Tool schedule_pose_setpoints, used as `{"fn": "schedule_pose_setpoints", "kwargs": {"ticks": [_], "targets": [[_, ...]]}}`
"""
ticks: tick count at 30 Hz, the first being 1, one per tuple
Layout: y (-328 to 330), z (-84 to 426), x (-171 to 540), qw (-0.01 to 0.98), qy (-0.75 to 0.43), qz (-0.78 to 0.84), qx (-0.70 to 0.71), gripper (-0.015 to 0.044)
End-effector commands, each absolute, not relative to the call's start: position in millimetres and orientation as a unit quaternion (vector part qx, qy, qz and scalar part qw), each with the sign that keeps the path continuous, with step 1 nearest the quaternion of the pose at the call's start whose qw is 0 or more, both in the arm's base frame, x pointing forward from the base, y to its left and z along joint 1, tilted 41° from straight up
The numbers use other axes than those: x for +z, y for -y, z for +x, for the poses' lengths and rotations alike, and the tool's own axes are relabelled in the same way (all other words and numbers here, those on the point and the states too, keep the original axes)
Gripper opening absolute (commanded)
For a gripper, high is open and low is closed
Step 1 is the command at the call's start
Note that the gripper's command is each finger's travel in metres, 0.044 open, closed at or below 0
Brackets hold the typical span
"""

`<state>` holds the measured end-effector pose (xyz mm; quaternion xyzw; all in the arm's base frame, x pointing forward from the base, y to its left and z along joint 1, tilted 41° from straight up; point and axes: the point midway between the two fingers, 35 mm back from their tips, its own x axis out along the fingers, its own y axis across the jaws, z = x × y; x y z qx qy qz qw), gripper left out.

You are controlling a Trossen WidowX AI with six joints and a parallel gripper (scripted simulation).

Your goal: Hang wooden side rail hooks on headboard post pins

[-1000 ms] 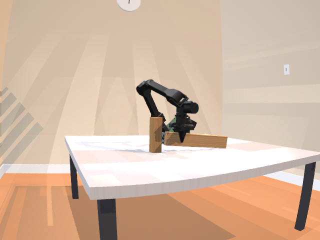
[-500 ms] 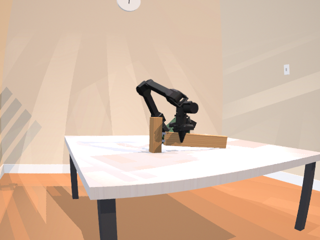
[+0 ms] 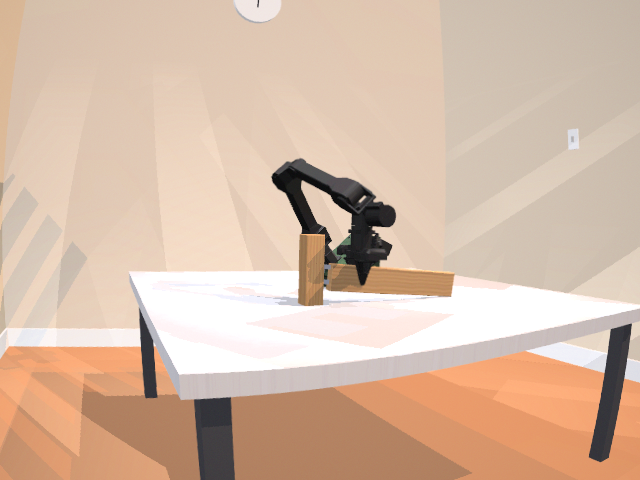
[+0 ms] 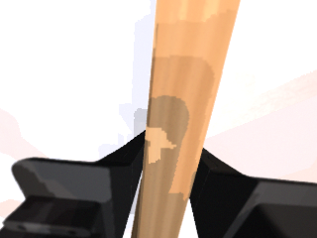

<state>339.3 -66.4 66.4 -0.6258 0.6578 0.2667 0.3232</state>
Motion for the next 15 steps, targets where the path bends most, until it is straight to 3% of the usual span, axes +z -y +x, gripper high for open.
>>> {"fn": "schedule_pose_setpoints", "kwargs": {"ticks": [1,15], "targets": [[67.1,339.7,67.3,0.322,-0.657,-0.627,0.267,0.0],[67.6,340.0,69.0,0.322,-0.657,-0.627,0.267,0.0]]}}
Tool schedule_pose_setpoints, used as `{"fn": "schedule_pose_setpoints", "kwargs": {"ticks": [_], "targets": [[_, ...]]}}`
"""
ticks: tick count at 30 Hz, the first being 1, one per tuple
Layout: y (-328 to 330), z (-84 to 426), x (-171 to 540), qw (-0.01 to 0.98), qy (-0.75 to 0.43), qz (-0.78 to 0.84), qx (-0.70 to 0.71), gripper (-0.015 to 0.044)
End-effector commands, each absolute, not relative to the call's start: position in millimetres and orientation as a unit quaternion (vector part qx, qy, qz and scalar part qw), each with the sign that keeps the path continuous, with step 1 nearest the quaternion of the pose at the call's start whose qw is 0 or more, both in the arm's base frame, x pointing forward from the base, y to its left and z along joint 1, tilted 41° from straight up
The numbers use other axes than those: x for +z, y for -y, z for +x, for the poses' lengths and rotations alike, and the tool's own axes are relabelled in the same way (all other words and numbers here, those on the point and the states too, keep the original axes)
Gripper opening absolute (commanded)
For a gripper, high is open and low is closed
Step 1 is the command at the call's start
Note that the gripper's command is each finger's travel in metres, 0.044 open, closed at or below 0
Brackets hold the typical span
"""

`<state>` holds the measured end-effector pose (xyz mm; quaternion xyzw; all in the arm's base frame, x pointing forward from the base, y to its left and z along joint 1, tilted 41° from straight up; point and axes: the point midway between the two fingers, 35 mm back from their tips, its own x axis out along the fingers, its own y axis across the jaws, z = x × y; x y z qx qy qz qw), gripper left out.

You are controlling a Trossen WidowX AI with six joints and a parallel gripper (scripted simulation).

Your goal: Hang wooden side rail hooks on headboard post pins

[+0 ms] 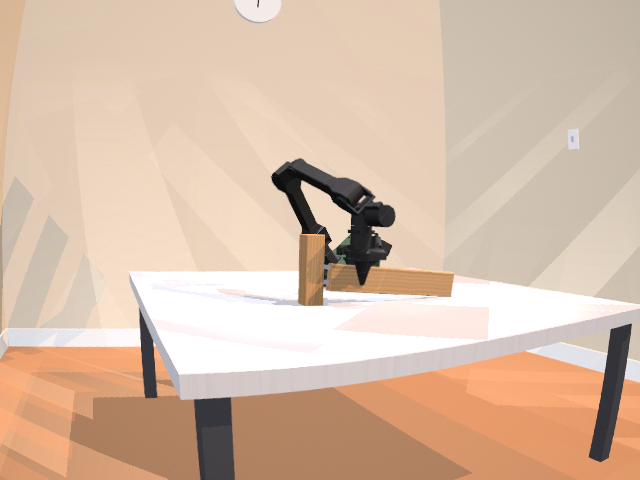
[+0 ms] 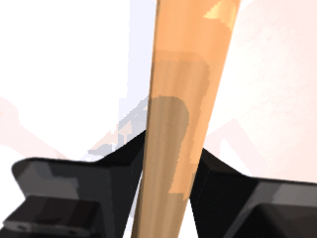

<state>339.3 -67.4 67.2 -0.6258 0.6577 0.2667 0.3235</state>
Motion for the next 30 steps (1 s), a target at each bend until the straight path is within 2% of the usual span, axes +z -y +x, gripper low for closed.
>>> {"fn": "schedule_pose_setpoints", "kwargs": {"ticks": [1,30], "targets": [[67.6,340.0,69.2,0.322,-0.657,-0.627,0.267,0.0],[70.3,339.4,71.0,0.322,-0.657,-0.627,0.267,0.0]]}}
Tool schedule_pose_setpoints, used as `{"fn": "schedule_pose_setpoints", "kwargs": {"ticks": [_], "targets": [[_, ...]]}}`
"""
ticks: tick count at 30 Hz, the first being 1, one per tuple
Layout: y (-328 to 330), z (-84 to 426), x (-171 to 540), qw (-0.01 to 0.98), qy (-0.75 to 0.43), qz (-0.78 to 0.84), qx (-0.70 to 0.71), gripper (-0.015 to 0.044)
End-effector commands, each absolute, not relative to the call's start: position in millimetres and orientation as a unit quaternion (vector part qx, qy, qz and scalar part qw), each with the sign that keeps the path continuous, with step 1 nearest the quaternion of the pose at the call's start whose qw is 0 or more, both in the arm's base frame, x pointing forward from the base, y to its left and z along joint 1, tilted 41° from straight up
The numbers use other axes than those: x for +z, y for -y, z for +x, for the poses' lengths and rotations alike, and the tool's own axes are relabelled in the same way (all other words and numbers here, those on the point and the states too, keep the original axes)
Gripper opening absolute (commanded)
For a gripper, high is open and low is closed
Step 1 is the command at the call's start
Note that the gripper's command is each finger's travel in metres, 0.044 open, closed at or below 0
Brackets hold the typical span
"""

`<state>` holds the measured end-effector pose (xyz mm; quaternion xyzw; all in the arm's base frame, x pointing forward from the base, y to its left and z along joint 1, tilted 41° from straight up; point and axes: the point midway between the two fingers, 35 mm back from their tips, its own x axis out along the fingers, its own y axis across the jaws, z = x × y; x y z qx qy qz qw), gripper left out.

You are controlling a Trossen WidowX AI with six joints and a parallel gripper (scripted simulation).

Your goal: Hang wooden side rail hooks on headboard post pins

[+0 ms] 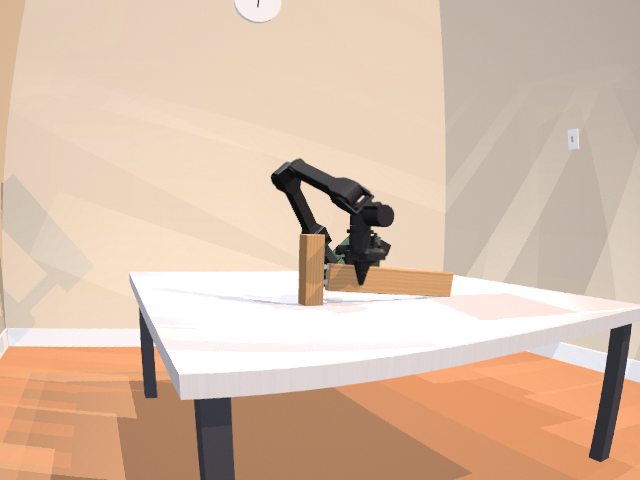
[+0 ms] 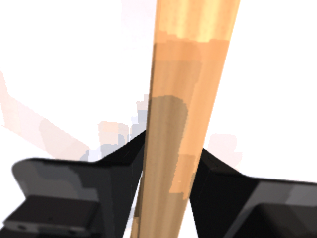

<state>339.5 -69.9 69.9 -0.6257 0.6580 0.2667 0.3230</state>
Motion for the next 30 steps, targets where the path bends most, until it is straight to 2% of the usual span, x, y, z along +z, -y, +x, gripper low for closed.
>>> {"fn": "schedule_pose_setpoints", "kwargs": {"ticks": [1,30], "targets": [[70.5,339.2,71.0,0.322,-0.657,-0.627,0.267,0.0],[72.5,340.5,73.8,0.322,-0.657,-0.628,0.267,0.0]]}}
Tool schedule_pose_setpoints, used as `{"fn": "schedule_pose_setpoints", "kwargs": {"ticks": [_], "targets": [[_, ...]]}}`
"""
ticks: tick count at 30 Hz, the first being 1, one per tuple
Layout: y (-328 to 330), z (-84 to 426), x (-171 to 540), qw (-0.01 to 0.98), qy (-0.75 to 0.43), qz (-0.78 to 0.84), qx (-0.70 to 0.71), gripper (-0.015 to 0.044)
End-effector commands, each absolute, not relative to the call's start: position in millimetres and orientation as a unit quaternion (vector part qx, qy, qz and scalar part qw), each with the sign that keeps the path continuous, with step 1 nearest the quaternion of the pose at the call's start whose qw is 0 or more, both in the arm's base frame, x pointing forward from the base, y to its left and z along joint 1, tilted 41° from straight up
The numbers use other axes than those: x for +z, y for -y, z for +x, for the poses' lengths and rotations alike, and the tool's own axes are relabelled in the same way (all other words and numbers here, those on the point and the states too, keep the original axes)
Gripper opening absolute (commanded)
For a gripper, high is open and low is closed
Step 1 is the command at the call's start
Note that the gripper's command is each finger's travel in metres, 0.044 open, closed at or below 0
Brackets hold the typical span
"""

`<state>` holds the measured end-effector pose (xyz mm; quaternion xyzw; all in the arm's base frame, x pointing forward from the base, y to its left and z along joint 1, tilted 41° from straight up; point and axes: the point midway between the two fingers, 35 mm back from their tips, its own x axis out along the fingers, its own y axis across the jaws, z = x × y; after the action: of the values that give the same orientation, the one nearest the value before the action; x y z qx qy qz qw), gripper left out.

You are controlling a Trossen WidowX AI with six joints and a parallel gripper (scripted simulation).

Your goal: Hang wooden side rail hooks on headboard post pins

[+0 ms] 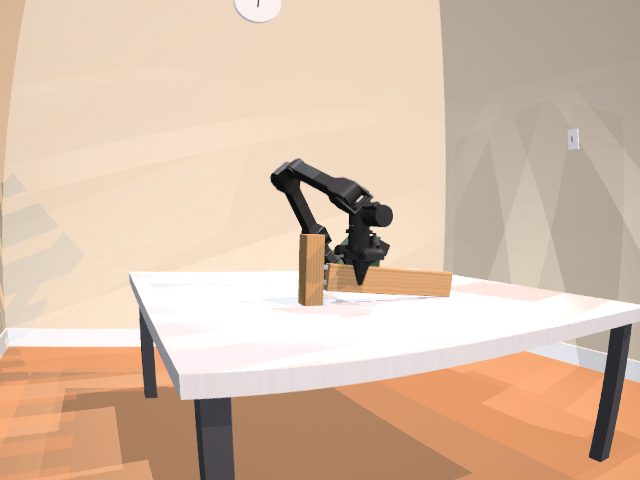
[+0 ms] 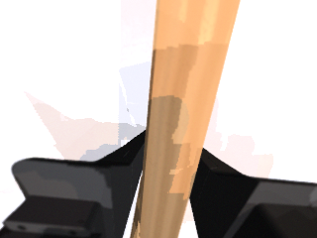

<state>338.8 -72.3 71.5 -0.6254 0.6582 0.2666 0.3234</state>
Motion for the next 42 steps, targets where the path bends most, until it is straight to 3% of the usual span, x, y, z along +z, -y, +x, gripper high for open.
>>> {"fn": "schedule_pose_setpoints", "kwargs": {"ticks": [1,42], "targets": [[72.5,340.6,73.8,0.322,-0.657,-0.628,0.267,0.0],[76.3,339.2,76.4,0.322,-0.657,-0.628,0.267,0.0]]}}
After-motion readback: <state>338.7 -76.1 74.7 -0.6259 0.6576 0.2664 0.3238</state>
